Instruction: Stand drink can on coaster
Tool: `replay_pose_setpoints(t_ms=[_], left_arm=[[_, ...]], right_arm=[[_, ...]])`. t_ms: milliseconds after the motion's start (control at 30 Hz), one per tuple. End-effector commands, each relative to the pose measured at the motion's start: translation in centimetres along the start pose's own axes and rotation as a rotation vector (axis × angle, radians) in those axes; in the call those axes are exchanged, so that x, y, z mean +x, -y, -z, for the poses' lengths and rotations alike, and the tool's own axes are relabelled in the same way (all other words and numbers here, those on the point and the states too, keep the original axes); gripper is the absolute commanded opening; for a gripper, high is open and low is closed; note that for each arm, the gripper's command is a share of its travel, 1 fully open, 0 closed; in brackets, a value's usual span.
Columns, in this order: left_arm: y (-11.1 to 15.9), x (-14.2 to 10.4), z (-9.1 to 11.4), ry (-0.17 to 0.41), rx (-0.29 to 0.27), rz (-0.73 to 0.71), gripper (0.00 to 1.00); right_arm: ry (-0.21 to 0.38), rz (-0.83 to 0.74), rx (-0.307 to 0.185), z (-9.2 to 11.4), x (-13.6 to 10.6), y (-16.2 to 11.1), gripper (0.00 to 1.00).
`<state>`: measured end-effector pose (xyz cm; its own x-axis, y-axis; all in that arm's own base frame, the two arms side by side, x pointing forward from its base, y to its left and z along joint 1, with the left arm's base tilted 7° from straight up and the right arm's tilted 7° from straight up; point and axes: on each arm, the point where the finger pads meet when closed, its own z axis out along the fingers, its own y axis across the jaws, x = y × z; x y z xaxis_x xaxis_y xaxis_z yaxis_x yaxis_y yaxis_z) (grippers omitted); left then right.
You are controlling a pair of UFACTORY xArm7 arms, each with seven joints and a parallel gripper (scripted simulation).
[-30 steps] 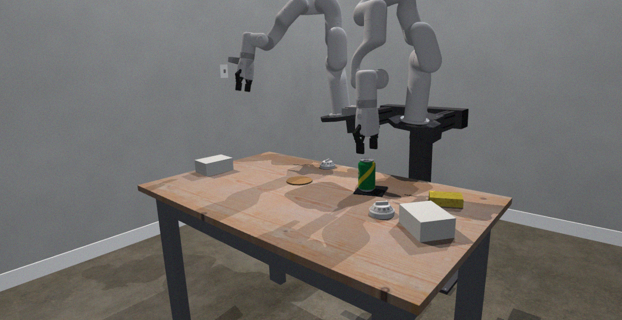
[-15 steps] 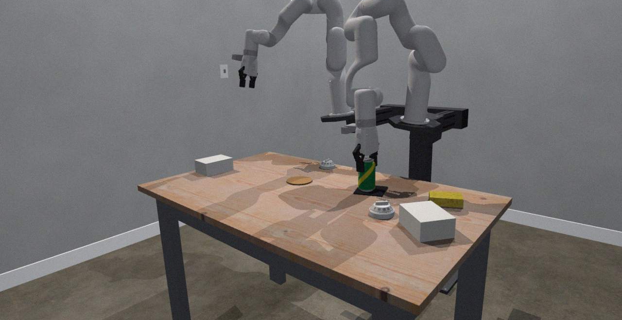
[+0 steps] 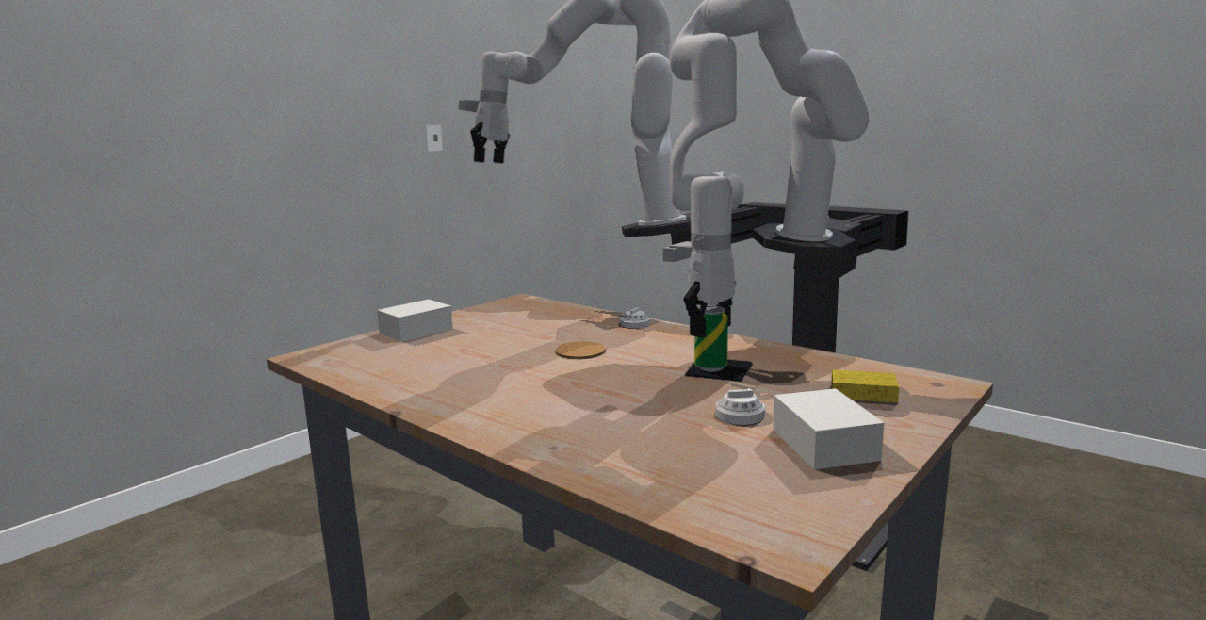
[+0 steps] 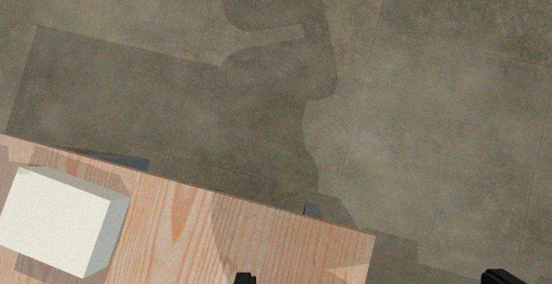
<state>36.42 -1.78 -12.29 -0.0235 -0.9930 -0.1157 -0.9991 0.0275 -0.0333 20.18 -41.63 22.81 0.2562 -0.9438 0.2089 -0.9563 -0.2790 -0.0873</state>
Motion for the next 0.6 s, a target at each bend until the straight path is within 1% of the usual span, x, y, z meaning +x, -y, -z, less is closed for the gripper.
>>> replay_pose_setpoints(t_ms=[0,467,533,567], left_arm=[[0.1,0.0,0.1,-0.002,0.003,0.0,1.0],[0.1,0.0,0.1,-0.002,0.003,0.0,1.0],[0.1,0.0,0.1,-0.002,0.003,0.0,1.0],[0.1,0.0,0.1,-0.002,0.003,0.0,1.0]], right_arm=[[0.001,-0.021,-0.012,1.0,0.1,-1.7,1.0],[0.018,-0.075,-0.042,3.0,-0.4,-6.0,1.0],[0.018,-0.075,-0.042,3.0,-0.4,-6.0,1.0],[0.022,-0.086,-0.049,3.4,-0.6,-6.9,1.0]])
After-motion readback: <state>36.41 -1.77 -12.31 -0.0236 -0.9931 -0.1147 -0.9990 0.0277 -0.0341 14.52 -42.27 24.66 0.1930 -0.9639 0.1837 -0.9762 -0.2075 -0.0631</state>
